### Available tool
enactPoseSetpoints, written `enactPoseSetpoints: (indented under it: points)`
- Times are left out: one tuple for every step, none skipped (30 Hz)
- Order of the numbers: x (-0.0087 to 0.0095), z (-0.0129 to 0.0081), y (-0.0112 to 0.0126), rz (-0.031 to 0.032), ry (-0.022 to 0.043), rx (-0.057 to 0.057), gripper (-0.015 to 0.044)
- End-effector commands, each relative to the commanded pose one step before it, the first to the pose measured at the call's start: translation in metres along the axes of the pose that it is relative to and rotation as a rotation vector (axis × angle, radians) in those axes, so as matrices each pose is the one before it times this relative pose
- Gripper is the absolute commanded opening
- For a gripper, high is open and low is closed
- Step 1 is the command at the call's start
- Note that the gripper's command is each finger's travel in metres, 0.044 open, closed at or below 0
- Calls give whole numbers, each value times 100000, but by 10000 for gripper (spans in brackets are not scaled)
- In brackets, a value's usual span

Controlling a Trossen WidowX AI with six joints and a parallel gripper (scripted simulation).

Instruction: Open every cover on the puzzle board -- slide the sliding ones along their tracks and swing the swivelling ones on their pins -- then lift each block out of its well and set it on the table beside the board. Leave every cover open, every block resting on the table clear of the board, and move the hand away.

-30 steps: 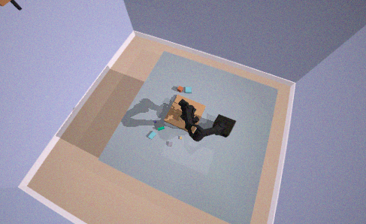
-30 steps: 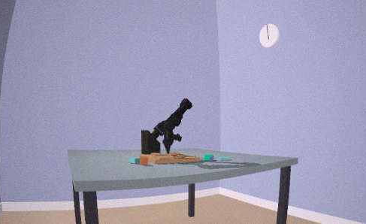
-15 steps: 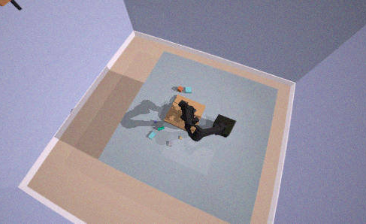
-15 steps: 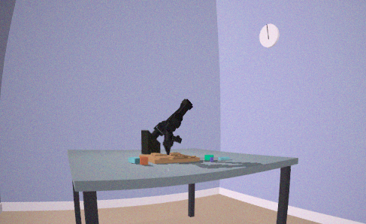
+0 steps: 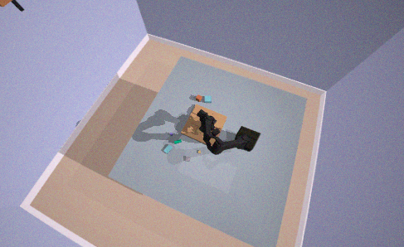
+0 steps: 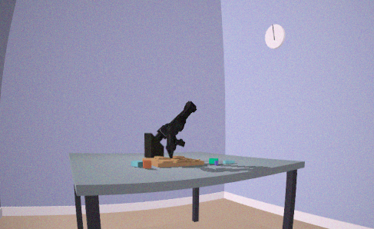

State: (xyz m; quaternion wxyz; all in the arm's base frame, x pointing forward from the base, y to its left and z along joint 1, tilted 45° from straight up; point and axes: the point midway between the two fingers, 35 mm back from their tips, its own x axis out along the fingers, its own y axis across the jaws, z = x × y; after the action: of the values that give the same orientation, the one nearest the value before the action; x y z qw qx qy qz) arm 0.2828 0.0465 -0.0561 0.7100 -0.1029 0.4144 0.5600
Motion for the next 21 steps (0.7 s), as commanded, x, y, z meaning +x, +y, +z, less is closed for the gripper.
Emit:
enactPoseSetpoints:
  points:
    - [164,-15,-199,-48,223,-5142,0]
    - [0,-1,-1,0,0,3199,0]
    - [0,-1,-1,-1,0,4576,0]
    - [0,-1,-1,-1,0,5997,0]
    - [0,-2,-2,-1,0,7466,0]
    - [0,-2,-3,-1,0,8878,0]
    - [1,-2,-5,-1,-1,9668,0]
    - [1,-2,-7,-1,-1,9844,0]
    - [0,-1,-10,-1,-1,9858,0]
    - [0,0,-11,-1,-1,9859,0]
    - [0,2,-13,-1,-1,9860,0]
    - [1,3,-15,-1,-1,9861,0]
    - [1,4,-16,-1,-1,9863,0]
    - [1,6,-18,-1,-1,9864,0]
    - [1,8,-20,-1,-1,9866,0]
    - [1,11,-22,-1,-1,9869,0]
    - [1,14,-24,-1,-1,9873,0]
    - [1,19,-27,-1,-1,9874,0]
    - [0,22,-26,-1,-1,8045,0]
    - [0,21,-23,-1,-1,4864,0]
    - [0,18,-18,-1,-1,1622,0]
